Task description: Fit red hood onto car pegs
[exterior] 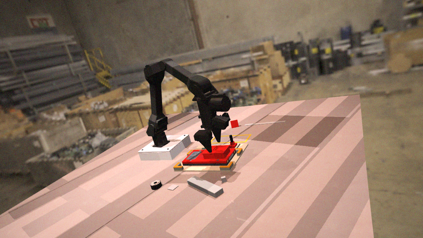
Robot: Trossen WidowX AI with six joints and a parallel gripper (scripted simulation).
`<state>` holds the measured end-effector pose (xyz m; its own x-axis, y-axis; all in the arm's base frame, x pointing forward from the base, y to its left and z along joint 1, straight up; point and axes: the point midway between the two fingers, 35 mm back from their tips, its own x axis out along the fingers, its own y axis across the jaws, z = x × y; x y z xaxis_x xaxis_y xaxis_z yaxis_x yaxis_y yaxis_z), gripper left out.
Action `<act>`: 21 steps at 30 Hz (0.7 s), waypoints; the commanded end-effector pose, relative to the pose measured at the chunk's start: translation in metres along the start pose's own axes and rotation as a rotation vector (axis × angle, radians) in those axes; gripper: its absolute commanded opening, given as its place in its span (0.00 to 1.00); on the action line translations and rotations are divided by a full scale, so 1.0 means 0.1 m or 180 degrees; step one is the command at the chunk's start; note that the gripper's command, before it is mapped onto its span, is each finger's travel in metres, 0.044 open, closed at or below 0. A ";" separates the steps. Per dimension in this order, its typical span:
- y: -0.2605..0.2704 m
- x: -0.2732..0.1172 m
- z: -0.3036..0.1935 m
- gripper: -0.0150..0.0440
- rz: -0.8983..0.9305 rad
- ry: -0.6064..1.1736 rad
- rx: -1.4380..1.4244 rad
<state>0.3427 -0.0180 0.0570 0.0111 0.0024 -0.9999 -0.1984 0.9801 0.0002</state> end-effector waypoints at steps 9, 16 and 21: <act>0.00 -0.51 0.03 1.00 -0.0025 -0.0069 0.0001; 0.00 -0.51 0.03 1.00 -0.0025 -0.0069 0.0001; 0.00 -0.51 0.03 1.00 -0.0025 -0.0069 0.0001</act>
<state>0.3440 -0.0179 0.1059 0.0303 0.0012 -0.9995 -0.1987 0.9800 -0.0049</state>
